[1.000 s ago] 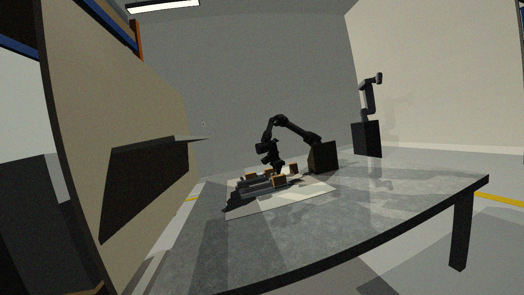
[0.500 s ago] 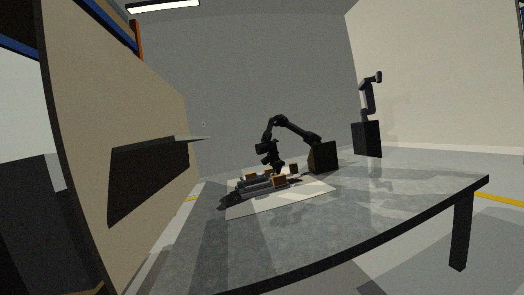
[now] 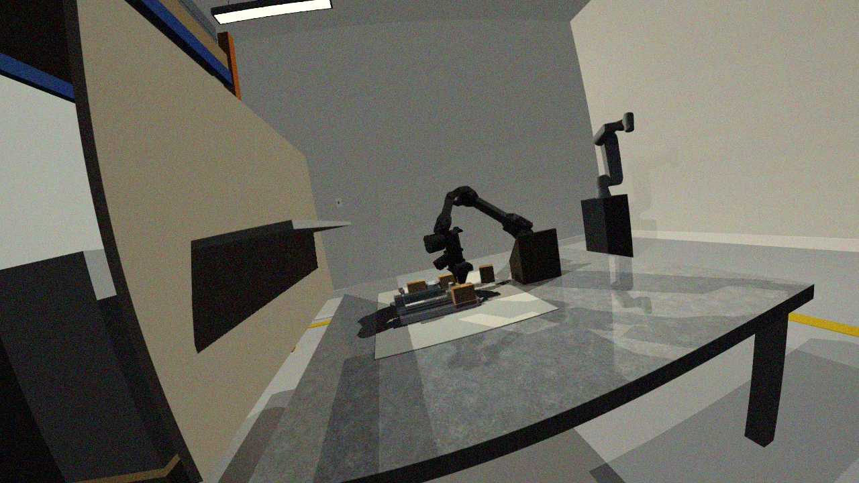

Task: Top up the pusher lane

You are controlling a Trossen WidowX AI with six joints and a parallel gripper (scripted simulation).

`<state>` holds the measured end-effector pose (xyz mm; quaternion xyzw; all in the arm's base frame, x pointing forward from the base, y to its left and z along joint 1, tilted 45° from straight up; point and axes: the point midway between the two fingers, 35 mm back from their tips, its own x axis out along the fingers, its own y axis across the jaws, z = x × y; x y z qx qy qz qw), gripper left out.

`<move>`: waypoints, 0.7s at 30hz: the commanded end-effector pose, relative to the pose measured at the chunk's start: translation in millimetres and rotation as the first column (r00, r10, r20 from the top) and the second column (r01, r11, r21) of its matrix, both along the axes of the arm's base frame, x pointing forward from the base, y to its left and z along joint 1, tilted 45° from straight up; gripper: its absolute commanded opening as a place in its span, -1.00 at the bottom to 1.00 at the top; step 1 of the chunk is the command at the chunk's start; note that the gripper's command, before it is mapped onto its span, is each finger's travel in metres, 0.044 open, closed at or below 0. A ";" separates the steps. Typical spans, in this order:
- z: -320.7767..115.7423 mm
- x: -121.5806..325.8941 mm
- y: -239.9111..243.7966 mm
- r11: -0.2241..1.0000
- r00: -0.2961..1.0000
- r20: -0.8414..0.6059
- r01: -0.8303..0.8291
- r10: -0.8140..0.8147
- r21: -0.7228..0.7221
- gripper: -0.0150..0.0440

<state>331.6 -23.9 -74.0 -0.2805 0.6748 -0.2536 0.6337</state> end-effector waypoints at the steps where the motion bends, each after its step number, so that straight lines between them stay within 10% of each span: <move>1: 0.3 7.0 -0.6 1.000 1.000 0.026 -0.007 0.007 -0.002 -0.49; 21: -4.3 6.0 -5.9 1.000 1.000 0.026 -0.007 0.007 -0.003 -0.49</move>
